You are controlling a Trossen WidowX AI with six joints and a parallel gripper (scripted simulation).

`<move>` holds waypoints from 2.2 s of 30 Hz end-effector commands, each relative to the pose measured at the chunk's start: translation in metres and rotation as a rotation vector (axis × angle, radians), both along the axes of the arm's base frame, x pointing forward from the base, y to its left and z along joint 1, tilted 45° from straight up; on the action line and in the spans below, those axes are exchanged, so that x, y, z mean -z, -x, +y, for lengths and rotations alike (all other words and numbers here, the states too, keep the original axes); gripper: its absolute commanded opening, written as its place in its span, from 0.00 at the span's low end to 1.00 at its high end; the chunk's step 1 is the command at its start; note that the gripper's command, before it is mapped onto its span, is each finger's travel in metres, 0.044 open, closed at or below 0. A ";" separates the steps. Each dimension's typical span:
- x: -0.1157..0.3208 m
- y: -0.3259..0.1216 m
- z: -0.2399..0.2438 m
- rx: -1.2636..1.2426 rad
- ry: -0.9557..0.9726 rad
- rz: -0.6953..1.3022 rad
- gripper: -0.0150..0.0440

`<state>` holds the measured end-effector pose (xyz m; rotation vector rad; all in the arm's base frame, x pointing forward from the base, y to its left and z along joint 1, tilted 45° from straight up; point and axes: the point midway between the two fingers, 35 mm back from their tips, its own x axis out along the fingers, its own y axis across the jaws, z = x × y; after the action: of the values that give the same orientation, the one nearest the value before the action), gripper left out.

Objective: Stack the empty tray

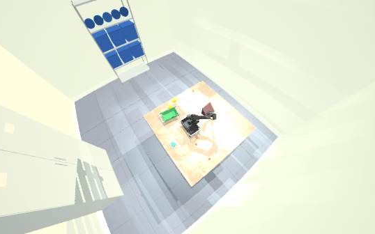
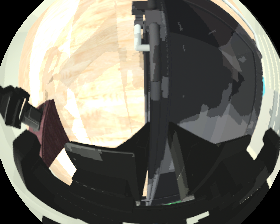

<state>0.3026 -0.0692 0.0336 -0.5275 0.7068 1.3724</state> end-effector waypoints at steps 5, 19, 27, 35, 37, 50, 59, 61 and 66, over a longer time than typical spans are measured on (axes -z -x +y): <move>0.002 0.003 0.009 -0.026 -0.009 0.017 0.25; 0.002 0.003 0.009 -0.026 -0.009 0.017 0.25; 0.002 0.003 0.009 -0.026 -0.009 0.017 0.25; 0.002 0.003 0.009 -0.026 -0.009 0.017 0.25; 0.002 0.003 0.009 -0.026 -0.009 0.017 0.25; 0.002 0.003 0.009 -0.026 -0.009 0.017 0.48; 0.002 0.003 0.009 -0.026 -0.009 0.017 0.70; 0.002 0.003 0.009 -0.026 -0.009 0.017 0.75; 0.002 0.003 0.009 -0.026 -0.009 0.017 0.88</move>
<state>0.2998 -0.0600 0.0320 -0.5185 0.7108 1.4025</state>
